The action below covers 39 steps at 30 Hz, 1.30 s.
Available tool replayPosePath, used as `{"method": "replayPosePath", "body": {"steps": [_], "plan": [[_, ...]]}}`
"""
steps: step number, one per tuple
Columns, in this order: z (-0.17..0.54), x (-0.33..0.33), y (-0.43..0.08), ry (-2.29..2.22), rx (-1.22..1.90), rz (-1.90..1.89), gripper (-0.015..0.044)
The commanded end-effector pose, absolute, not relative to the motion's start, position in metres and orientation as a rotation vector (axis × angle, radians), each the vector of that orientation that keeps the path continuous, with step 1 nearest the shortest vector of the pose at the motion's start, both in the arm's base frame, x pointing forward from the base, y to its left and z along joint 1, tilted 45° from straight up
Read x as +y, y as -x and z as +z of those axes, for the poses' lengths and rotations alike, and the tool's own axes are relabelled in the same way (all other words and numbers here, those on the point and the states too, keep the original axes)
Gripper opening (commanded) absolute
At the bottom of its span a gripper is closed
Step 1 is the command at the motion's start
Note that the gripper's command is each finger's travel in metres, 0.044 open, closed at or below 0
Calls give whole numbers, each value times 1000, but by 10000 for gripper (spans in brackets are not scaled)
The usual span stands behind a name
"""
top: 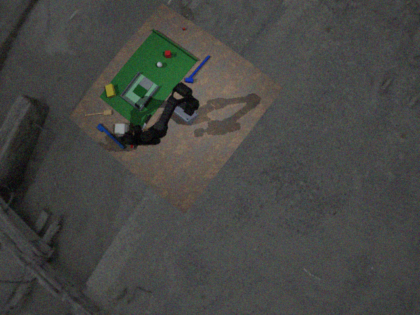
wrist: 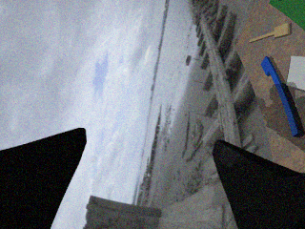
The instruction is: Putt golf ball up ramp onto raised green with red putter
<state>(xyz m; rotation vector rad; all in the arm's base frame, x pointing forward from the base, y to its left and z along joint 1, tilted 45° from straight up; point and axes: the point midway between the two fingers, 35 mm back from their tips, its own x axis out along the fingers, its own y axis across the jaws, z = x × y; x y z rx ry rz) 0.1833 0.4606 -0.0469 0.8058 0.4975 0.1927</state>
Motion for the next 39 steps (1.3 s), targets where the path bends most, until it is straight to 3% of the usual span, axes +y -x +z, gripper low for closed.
{"method": "replayPosePath", "body": {"steps": [1, 10, 19, 30, 39], "plan": [[-48, 459, -185, -782, 499, 191, 426], [-104, 367, -270, 341, 742, 158, 440], [-125, 270, -292, 1034, 1118, 328, 440], [-114, 163, -269, 1480, 1611, 891, 440], [-111, 154, -260, 1499, 1663, 992, 440]]}}
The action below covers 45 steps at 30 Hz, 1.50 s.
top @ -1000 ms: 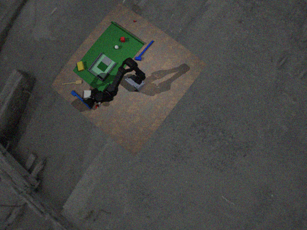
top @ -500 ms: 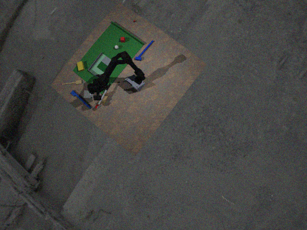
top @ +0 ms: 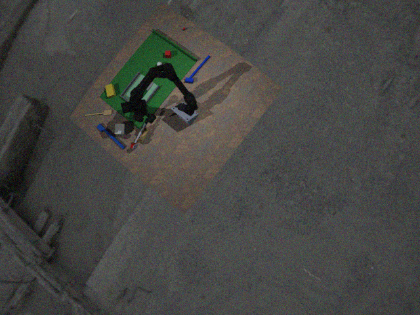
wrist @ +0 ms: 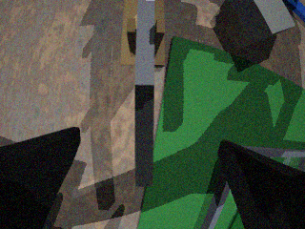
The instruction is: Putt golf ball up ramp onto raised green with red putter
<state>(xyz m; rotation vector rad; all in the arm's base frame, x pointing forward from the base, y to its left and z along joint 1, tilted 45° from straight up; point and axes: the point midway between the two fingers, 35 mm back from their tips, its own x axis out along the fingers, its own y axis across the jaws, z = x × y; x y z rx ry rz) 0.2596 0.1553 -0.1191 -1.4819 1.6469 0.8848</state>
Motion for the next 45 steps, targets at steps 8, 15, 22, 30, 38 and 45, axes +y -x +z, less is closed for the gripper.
{"method": "replayPosePath", "body": {"steps": [8, 15, 22, 30, 38, 45], "plan": [[-117, 149, -258, 1499, 1663, 992, 440], [-128, 138, -256, 1499, 1664, 991, 440], [-145, 122, -253, 1500, 1664, 990, 440], [-149, 118, -253, 1500, 1664, 990, 440], [-158, 109, -252, 1500, 1665, 989, 440], [-160, 108, -253, 1493, 1664, 985, 414]]}}
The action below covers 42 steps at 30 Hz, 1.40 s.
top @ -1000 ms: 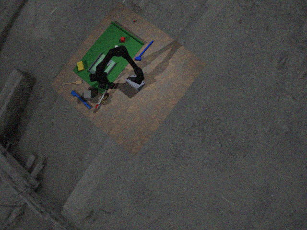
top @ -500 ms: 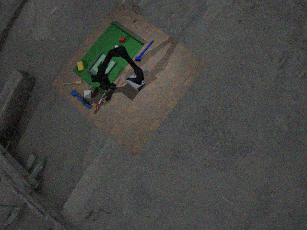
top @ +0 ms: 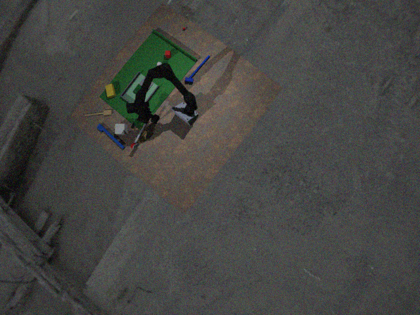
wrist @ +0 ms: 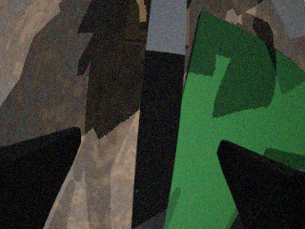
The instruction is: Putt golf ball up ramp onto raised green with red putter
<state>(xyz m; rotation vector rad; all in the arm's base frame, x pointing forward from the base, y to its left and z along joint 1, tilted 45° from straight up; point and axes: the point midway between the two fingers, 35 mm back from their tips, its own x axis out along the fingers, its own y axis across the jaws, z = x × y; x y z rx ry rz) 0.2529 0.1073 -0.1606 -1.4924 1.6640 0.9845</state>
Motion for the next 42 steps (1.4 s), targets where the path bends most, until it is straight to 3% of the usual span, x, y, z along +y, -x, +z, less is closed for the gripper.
{"method": "replayPosePath", "body": {"steps": [1, 14, 21, 42], "plan": [[-160, 108, -253, 1493, 1664, 985, 387], [-160, 108, -253, 1493, 1664, 985, 46], [-160, 108, -253, 1493, 1664, 985, 0], [-94, 170, -260, 1497, 1675, 989, 0]]}}
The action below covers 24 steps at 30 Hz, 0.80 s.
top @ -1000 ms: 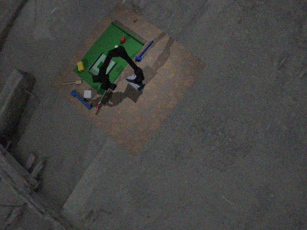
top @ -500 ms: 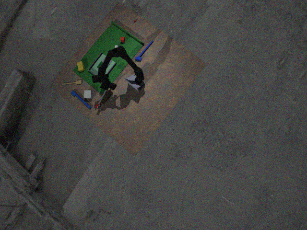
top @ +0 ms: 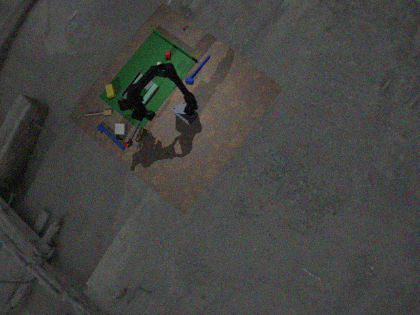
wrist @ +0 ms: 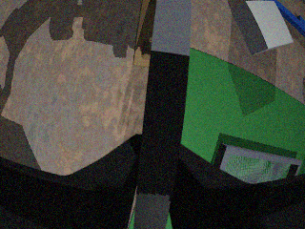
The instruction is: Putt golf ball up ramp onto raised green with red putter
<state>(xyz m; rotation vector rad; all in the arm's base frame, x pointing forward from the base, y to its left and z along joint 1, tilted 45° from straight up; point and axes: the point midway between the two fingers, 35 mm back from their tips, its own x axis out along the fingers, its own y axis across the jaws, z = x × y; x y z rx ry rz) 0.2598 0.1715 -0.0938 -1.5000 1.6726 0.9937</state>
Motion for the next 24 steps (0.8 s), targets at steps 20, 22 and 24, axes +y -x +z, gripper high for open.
{"method": "replayPosePath", "body": {"steps": [20, 22, 24], "plan": [[29, 71, -322, 1154, 1708, 402, 0], [42, 59, -324, 1117, 1707, 340, 0], [55, 46, -325, 1080, 1705, 277, 0]]}}
